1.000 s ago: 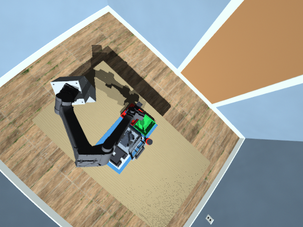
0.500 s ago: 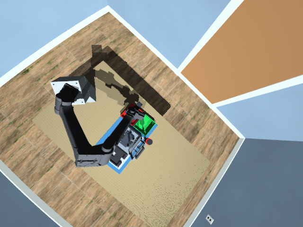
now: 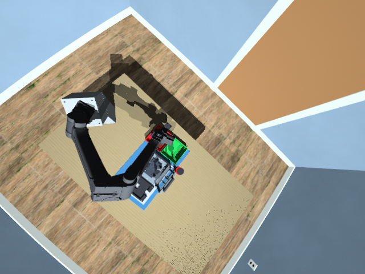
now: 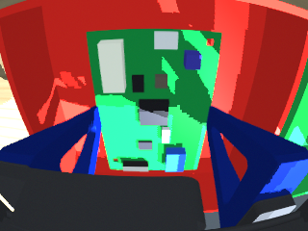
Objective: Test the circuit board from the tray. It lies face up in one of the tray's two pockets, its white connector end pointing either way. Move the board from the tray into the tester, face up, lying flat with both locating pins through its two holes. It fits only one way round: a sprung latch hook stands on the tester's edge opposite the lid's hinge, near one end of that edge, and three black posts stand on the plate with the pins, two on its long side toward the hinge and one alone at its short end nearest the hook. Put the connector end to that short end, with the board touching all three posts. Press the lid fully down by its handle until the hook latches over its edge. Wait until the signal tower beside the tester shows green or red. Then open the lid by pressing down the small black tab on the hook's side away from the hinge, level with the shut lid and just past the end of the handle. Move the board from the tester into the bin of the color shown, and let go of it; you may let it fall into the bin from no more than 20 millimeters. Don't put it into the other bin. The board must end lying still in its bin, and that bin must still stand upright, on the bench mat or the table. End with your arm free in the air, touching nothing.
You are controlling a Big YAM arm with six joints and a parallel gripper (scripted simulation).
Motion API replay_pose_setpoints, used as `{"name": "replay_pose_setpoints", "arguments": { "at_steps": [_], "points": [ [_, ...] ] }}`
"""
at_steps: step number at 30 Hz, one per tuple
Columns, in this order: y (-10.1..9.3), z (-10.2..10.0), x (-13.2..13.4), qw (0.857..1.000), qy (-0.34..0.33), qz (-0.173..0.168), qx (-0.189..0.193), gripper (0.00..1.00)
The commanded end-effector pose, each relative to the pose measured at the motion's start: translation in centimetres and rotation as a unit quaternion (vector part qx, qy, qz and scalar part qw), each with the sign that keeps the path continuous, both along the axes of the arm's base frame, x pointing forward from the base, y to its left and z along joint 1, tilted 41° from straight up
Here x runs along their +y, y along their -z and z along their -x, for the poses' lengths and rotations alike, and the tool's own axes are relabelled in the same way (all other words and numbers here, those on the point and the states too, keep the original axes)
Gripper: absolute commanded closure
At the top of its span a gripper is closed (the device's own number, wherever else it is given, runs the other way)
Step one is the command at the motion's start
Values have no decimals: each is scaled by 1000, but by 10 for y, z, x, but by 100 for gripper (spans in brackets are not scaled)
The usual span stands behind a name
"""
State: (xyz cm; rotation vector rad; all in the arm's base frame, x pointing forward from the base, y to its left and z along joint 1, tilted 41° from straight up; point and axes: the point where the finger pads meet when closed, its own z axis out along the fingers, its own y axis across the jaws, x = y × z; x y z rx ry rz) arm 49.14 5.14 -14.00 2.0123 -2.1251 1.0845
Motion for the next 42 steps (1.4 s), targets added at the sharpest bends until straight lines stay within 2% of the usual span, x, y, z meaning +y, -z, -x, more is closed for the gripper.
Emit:
{"name": "replay_pose_setpoints", "arguments": {
  "at_steps": [1, 42],
  "points": [
    [-2, -7, -1, 1000, 0, -5, -7, 28],
    [0, -8, -3, 1000, 1, -4, -7, 28]
  ]
}}
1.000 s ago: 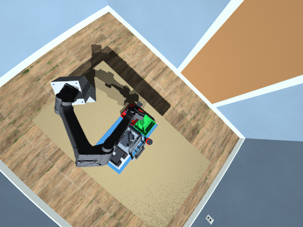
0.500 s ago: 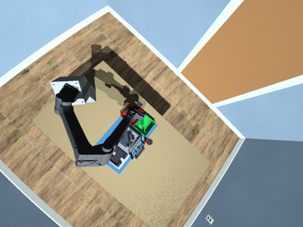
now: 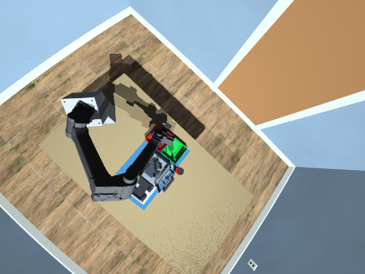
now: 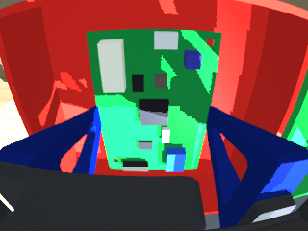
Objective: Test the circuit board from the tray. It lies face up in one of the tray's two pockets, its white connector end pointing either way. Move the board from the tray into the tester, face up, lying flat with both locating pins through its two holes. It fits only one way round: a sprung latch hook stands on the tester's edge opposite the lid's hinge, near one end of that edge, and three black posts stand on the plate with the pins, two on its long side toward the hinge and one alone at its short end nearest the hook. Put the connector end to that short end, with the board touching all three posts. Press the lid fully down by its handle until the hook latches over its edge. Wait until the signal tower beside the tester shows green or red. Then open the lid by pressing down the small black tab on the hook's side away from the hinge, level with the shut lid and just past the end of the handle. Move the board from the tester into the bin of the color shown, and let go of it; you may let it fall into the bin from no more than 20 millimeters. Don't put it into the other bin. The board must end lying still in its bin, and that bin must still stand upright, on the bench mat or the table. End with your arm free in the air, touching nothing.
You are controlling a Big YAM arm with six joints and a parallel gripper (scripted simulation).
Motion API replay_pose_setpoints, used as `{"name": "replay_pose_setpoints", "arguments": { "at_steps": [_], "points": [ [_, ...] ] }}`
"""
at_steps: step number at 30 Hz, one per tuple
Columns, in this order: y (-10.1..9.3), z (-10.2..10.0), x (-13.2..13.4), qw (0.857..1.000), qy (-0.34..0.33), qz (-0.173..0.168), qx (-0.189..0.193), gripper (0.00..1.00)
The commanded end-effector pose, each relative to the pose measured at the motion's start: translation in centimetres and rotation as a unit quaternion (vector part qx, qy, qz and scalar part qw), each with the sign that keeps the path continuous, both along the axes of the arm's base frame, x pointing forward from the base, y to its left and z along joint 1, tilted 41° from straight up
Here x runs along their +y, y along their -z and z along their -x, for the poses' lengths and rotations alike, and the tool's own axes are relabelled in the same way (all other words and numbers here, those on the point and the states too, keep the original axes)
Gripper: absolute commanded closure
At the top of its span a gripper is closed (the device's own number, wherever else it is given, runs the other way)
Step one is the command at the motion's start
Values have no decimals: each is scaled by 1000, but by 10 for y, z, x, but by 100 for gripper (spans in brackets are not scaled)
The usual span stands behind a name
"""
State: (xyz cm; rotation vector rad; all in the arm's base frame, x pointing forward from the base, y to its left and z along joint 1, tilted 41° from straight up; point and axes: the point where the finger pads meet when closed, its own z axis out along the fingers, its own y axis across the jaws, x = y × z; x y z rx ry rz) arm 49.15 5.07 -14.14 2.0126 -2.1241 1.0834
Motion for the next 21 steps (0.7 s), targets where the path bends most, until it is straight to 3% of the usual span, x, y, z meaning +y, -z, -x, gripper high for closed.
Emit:
{"name": "replay_pose_setpoints", "arguments": {
  "at_steps": [1, 21],
  "points": [
    [-3, -9, -1, 1000, 1, -5, -9, 28],
    [-2, -7, -1, 1000, 0, -5, -8, 28]
  ]
}}
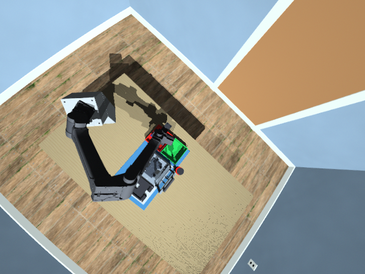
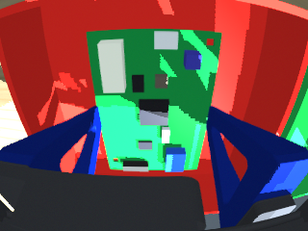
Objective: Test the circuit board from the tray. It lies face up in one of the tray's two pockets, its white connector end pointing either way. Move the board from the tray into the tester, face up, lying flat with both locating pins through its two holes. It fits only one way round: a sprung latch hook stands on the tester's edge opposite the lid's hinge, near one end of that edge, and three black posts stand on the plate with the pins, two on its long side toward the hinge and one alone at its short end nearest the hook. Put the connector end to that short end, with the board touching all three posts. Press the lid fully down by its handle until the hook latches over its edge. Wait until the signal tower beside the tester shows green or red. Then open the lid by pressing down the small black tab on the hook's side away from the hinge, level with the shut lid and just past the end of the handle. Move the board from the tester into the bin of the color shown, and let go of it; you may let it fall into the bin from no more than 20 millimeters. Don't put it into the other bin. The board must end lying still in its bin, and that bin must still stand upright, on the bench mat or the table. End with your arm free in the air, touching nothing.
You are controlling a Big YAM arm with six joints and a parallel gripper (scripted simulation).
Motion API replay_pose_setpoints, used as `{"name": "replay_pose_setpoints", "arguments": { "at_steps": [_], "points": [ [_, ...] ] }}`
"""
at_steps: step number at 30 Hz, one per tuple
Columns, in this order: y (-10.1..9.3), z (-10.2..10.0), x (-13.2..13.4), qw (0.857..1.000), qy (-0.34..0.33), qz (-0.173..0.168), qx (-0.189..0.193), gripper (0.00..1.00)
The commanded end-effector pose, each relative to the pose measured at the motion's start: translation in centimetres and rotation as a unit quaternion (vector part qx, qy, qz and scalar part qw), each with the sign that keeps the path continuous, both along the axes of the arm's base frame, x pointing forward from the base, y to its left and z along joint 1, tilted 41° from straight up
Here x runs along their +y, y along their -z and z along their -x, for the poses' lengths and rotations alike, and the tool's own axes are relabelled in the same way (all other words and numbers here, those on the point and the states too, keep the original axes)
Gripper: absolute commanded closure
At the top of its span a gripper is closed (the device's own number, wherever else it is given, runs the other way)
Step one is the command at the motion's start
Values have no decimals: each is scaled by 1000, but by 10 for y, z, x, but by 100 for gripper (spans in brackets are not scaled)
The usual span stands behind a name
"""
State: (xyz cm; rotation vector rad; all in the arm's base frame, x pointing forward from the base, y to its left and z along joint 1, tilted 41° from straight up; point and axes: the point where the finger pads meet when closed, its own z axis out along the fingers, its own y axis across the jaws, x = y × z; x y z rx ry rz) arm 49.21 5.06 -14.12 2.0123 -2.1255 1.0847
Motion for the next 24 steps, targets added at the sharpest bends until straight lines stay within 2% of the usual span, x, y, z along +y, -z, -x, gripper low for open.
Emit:
{"name": "replay_pose_setpoints", "arguments": {
  "at_steps": [1, 24],
  "points": [
    [-2, -7, 0, 1000, -1, -5, -7, 28],
    [2, -6, -3, 1000, 1, -4, -4, 28]
  ]
}}
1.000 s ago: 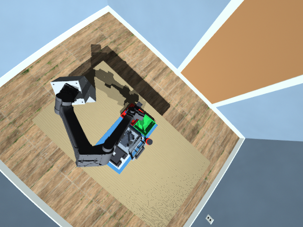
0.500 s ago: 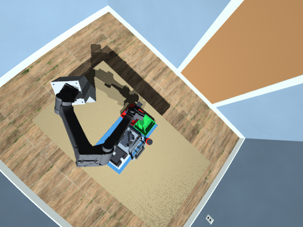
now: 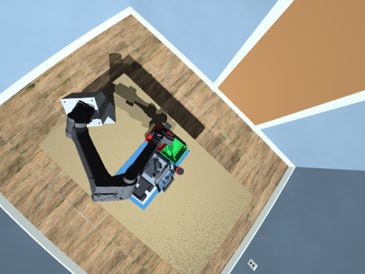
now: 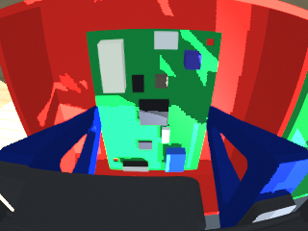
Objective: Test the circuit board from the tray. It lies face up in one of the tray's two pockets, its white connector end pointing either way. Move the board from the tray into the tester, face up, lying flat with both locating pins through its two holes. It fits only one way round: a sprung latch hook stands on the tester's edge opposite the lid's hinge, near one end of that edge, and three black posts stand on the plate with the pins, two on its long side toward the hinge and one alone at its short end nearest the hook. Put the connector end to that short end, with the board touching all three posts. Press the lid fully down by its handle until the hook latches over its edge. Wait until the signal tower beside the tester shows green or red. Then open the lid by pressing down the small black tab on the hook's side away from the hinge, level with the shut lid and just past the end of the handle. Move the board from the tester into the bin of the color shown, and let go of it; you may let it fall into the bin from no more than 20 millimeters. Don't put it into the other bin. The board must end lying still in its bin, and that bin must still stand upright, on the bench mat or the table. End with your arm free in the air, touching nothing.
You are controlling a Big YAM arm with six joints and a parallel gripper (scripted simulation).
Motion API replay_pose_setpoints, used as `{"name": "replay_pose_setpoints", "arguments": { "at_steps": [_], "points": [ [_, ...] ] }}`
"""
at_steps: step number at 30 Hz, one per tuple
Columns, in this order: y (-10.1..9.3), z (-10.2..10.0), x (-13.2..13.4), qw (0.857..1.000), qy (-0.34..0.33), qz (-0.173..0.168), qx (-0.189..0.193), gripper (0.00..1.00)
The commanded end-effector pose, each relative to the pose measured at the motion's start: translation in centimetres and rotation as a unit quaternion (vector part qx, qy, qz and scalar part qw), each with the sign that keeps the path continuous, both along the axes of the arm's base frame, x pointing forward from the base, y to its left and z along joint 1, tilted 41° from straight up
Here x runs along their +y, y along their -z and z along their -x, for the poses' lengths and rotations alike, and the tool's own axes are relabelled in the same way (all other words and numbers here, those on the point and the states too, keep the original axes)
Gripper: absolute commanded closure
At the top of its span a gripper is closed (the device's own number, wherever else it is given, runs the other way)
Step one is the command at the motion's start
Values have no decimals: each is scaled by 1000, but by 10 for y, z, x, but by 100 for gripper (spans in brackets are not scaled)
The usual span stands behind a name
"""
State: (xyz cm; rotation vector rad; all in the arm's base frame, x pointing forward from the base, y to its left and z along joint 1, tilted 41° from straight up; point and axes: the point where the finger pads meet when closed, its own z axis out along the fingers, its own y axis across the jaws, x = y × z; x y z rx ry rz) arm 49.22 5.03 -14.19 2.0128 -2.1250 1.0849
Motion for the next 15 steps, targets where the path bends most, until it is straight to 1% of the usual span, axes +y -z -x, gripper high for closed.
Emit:
{"name": "replay_pose_setpoints", "arguments": {
  "at_steps": [1, 15],
  "points": [
    [-2, -8, -2, 1000, 1, -4, -6, 28],
    [1, -6, -3, 1000, 1, -4, -4, 28]
  ]
}}
